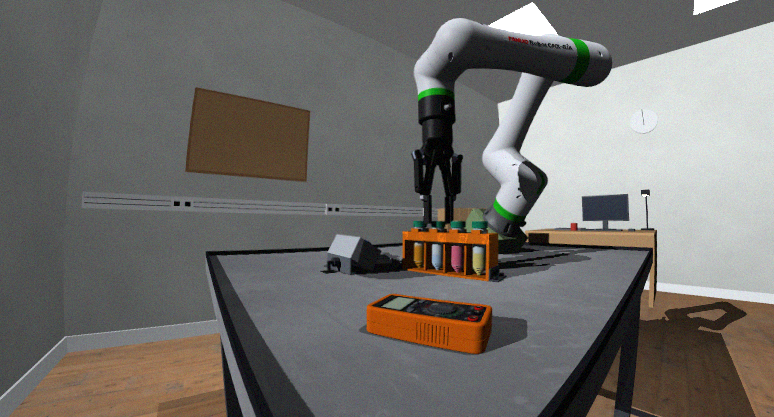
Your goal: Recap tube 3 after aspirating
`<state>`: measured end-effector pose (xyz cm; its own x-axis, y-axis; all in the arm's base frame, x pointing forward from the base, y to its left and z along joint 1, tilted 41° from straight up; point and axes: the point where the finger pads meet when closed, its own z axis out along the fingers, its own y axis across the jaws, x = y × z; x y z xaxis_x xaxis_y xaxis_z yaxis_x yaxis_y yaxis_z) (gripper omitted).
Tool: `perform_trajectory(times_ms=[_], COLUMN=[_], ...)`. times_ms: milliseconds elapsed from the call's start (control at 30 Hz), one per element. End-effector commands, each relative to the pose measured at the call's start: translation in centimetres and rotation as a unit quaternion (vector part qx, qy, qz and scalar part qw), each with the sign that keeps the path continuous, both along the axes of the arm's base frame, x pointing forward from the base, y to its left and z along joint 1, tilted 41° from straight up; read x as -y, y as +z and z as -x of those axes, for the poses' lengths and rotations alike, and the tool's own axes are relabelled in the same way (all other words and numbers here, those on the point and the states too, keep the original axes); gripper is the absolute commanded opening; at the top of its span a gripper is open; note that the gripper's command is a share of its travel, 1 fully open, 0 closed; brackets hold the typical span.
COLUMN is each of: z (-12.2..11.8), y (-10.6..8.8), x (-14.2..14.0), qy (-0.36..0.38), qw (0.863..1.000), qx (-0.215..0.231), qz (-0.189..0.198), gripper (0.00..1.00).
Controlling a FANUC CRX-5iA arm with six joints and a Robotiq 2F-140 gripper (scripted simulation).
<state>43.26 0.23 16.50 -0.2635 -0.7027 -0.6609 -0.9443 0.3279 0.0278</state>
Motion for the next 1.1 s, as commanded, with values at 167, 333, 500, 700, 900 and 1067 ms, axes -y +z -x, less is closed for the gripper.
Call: perform_trajectory(times_ms=[167, 333, 500, 700, 900, 1067], z=[-0.08, -0.13, -0.15, -0.15, -0.15, -0.15], y=[-0.17, -0.36, -0.43, -0.43, -0.43, -0.44], x=[-0.11, -0.27, -0.34, -0.33, -0.33, -0.34], qy=[0.0, 0.0, 0.0, 0.0, 0.0, 0.056], qw=[1.0, 1.0, 1.0, 1.0, 1.0, 0.997], qx=[0.0, 0.0, 0.0, 0.001, 0.001, 0.048], qz=[0.0, 0.0, 0.0, 0.0, 0.0, 0.015], gripper=[0.41, 0.41, 0.3, 0.3, 0.3, 0.3])
